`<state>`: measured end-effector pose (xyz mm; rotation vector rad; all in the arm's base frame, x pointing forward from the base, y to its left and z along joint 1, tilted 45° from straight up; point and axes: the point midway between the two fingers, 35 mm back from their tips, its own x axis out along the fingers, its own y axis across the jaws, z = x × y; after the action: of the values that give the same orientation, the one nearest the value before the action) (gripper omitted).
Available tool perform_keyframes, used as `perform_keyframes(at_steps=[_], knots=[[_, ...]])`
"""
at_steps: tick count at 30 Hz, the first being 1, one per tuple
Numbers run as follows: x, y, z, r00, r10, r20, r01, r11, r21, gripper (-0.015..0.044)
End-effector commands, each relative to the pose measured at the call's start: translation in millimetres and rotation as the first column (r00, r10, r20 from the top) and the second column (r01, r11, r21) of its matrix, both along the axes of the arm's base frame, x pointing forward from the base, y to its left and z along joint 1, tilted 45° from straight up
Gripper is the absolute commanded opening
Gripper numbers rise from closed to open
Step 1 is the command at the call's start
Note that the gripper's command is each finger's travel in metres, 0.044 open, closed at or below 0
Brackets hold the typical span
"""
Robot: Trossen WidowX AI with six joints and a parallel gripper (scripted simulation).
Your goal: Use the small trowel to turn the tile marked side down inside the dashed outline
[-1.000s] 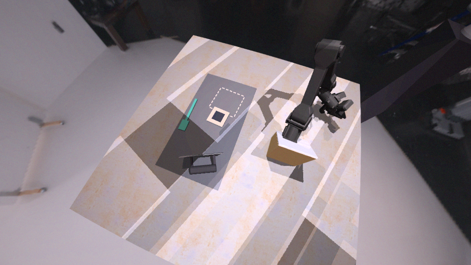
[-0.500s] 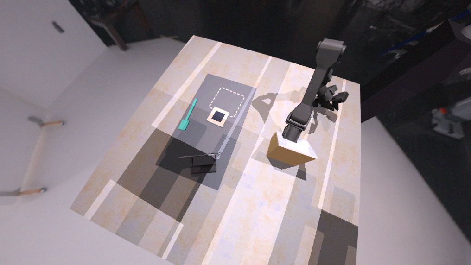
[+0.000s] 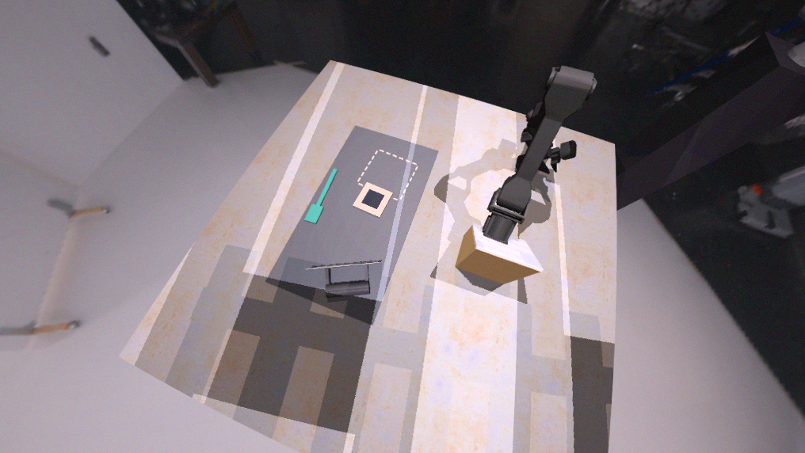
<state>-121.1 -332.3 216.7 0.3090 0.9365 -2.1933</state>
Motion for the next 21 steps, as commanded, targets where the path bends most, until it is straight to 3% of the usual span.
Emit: perform_keyframes(at_steps=[1,21], knots=[[21.6,-9.3,8.2,0.995,0.103,-0.018,-0.103,0.994,0.021,0.01],[139.8,-41.0,46.8,0.808,0.58,-0.105,-0.571,0.814,0.11,0.01]])
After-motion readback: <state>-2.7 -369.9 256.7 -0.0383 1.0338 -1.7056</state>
